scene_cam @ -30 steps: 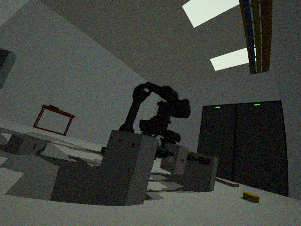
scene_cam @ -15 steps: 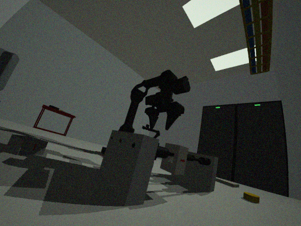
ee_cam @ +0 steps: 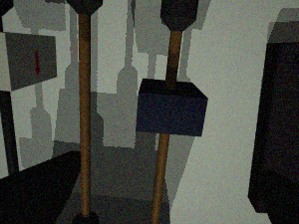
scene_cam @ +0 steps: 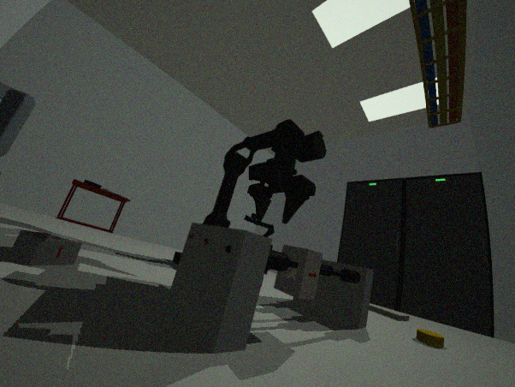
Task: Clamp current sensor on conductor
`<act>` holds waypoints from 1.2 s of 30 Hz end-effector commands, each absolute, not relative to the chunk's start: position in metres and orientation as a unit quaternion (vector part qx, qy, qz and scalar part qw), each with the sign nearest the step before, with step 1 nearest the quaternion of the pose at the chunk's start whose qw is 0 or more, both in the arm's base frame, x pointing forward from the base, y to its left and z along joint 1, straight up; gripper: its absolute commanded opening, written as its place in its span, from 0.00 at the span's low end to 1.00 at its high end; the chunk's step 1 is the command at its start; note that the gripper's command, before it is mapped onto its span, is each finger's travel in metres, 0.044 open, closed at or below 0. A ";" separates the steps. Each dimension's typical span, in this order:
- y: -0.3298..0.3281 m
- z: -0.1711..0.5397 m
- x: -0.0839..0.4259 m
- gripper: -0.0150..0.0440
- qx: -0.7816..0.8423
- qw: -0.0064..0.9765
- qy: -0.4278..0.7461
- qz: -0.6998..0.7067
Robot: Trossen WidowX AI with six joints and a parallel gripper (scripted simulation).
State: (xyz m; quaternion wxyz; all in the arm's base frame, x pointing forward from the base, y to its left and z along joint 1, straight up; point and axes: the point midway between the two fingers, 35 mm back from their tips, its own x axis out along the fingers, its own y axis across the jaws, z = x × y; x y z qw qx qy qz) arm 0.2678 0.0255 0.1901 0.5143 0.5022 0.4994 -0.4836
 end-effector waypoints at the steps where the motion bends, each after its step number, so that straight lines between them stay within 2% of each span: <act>1: 0.025 0.190 0.268 1.00 0.502 0.514 0.499 -0.485; 25: 0.027 0.190 0.267 1.00 0.499 0.516 0.500 -0.484; 36: 0.075 0.164 0.210 1.00 0.303 0.681 0.455 -0.487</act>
